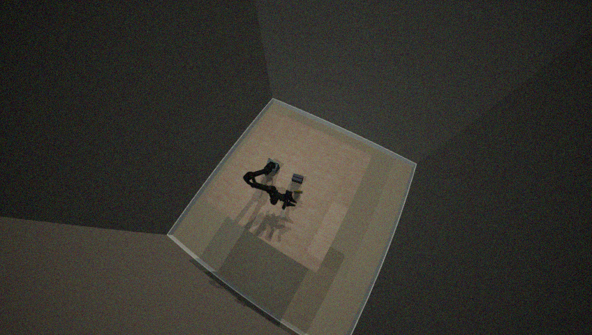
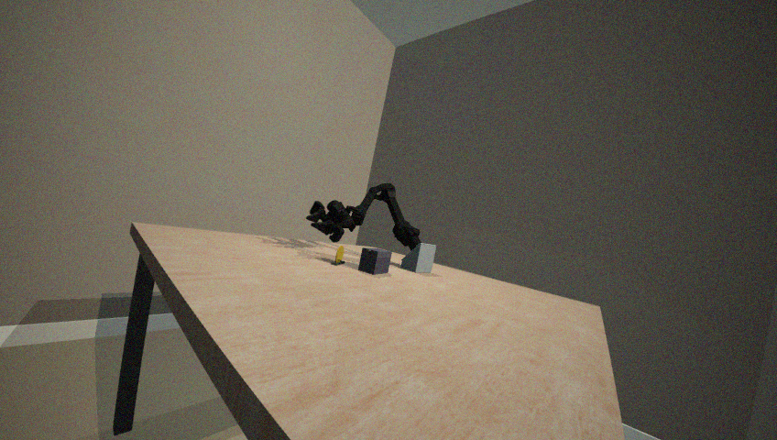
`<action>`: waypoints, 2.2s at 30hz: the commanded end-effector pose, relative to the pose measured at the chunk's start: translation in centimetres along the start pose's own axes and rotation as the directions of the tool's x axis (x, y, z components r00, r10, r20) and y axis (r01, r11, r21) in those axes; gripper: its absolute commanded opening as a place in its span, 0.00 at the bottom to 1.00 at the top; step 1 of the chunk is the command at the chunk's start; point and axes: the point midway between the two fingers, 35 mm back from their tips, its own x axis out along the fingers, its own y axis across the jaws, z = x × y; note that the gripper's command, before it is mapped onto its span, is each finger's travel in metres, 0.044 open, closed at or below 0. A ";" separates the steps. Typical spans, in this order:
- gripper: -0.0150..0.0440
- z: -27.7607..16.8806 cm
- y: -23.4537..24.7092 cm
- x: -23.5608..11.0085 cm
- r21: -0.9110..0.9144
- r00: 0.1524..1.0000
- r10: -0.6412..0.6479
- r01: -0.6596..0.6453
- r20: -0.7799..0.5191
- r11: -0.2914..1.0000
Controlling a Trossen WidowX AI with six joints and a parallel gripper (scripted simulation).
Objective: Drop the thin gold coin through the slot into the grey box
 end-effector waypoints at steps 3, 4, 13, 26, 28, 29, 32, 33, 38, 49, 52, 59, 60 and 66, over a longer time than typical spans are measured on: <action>0.53 2.0 7.8 4.7 0.478 0.850 0.494 -0.362 -0.182 0.800; 0.53 2.3 8.5 4.8 0.509 0.819 0.536 -0.380 -0.202 0.772; 0.53 6.2 12.8 3.1 0.664 0.439 0.762 -0.389 -0.476 0.638; 0.53 10.0 10.8 -0.8 0.488 0.155 0.572 -0.376 -0.805 0.788; 0.53 10.2 10.2 -1.6 0.452 0.125 0.536 -0.400 -0.835 0.797; 0.53 10.2 10.2 -1.7 0.447 0.123 0.530 -0.401 -0.839 0.800; 0.53 10.2 10.2 -1.7 0.447 0.123 0.530 -0.401 -0.839 0.800; 0.53 10.2 10.1 -1.7 0.447 0.123 0.530 -0.401 -0.839 0.800; 0.53 10.2 10.1 -1.7 0.447 0.123 0.530 -0.401 -0.839 0.800; 0.53 7.9 11.6 -1.3 0.446 0.123 0.530 -0.401 -0.839 0.800; 0.53 7.3 12.0 -1.3 0.446 0.123 0.529 -0.401 -0.840 0.800; 0.53 6.0 12.7 -1.1 0.445 0.123 0.529 -0.400 -0.840 0.801; 0.53 6.0 12.7 -1.1 0.445 0.123 0.529 -0.400 -0.840 0.801; 0.53 5.6 13.0 -0.9 0.446 0.124 0.529 -0.400 -0.840 0.801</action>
